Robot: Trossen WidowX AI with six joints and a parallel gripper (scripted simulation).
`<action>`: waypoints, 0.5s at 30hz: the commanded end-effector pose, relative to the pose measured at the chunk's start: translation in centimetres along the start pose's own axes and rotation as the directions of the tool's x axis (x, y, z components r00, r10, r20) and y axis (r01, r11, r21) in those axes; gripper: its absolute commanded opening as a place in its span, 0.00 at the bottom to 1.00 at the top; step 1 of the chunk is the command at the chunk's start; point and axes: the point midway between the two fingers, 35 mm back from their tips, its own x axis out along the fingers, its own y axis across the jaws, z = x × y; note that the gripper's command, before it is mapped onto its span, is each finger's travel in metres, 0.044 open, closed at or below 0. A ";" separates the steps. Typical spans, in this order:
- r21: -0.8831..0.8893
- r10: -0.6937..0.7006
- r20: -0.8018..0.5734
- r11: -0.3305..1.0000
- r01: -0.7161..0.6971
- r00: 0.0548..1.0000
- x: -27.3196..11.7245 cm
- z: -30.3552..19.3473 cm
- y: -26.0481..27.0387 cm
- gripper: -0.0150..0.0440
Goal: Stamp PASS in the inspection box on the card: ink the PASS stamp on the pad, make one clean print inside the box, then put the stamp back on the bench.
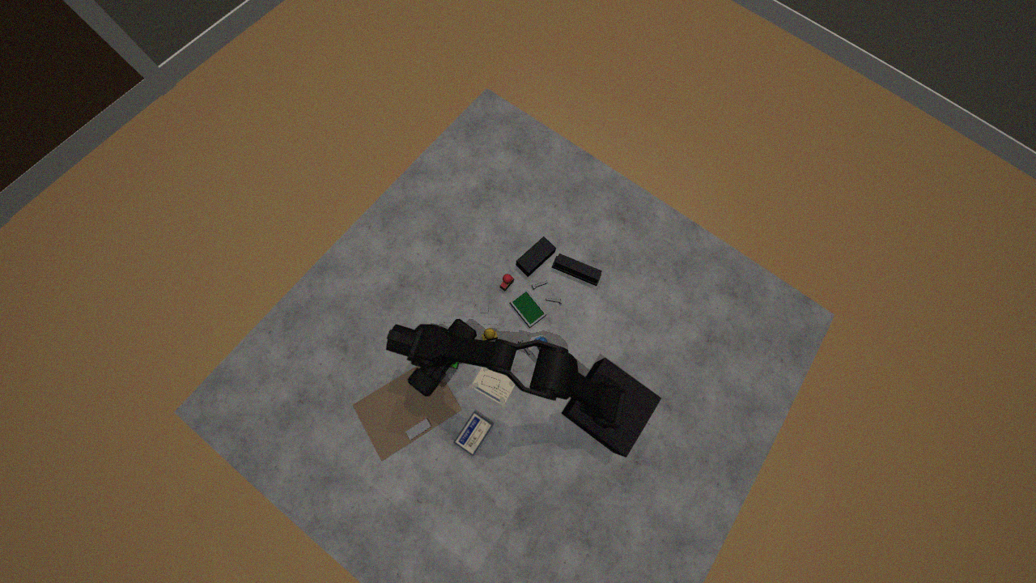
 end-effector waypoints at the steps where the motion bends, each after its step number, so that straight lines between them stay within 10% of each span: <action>1: 0.003 0.000 -0.015 1.000 0.000 1.000 1.2 -0.4 0.0 0.61; 15: 0.003 0.000 -0.015 1.000 0.000 1.000 2.8 -0.5 -0.1 0.61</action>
